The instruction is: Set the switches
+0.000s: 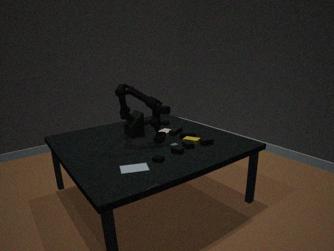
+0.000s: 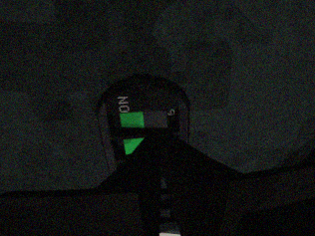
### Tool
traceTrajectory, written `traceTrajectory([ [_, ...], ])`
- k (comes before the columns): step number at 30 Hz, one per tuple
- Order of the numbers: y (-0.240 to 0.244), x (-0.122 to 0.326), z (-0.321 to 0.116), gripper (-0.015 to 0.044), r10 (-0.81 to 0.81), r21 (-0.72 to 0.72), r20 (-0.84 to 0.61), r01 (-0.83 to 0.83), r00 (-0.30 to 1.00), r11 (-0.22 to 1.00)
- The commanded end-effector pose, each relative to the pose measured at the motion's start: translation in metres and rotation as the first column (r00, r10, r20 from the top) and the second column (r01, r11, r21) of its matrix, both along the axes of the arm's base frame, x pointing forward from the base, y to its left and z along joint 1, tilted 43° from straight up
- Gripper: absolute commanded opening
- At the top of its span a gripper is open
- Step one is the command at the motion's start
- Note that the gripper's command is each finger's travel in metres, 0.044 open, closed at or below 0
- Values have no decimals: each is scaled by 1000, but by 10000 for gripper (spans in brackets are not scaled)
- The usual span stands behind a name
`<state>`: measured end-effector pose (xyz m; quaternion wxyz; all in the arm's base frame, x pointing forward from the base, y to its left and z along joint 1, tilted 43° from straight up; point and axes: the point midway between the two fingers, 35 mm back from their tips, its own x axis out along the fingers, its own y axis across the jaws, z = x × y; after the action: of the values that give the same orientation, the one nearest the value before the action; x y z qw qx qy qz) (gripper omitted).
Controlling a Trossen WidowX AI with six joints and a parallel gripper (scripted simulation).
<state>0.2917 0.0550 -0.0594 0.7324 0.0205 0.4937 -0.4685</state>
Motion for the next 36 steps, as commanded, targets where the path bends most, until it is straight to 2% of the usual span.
traceTrajectory([
  [1, -6, -1, -5, 0, 1, -7, -5, -1, 1000, 1000],
  [28, -21, 0, -21, 0, 1, -9, -5, -1, 1000, 1000],
  [33, 8, -3, 10, 0, 1, -6, -6, -1, 1000, 1000],
  [36, 10, -3, 12, 0, 1, -6, -6, -1, 1000, 1000],
])
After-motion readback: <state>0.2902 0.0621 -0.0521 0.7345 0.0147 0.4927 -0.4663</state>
